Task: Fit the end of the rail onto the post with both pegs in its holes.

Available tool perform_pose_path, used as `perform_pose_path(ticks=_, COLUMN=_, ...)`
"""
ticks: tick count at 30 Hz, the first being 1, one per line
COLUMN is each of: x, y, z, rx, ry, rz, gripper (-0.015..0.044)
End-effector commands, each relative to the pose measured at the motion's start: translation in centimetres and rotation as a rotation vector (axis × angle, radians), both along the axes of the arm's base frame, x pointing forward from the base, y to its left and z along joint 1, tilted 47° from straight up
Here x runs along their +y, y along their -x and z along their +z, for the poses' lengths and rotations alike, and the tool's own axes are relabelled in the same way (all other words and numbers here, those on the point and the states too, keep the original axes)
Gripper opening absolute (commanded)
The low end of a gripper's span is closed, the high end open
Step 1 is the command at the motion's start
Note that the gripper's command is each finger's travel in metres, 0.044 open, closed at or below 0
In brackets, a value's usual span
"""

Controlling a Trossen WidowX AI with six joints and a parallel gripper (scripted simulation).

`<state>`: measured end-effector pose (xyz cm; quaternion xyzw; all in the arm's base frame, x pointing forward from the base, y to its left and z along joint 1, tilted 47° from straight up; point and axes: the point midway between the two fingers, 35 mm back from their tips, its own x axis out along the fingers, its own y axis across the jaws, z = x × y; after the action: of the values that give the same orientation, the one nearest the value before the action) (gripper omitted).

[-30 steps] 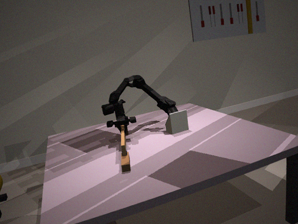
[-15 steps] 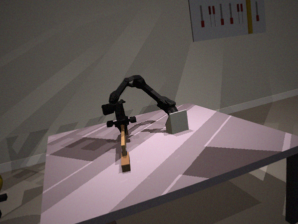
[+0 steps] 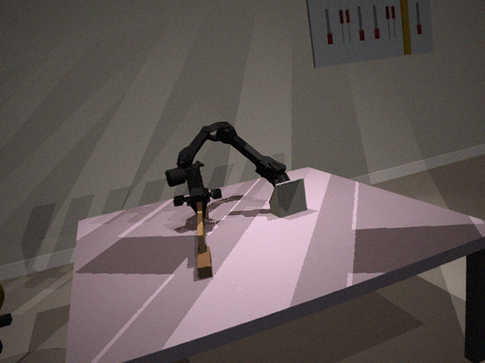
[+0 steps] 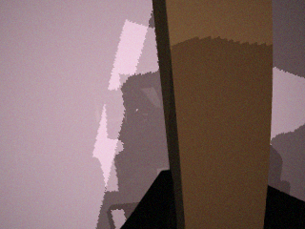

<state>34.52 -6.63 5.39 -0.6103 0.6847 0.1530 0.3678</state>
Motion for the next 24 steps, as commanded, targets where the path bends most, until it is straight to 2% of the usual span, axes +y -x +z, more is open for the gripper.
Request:
perform_pose_path(ticks=1, x=0.09, y=-0.07, z=0.81, rx=-0.004, ry=0.007, rz=0.010, gripper=0.0000)
perform_pose_path(ticks=24, x=0.38, y=-0.35, z=0.26, rx=-0.004, ry=0.007, rz=0.010, gripper=0.0000)
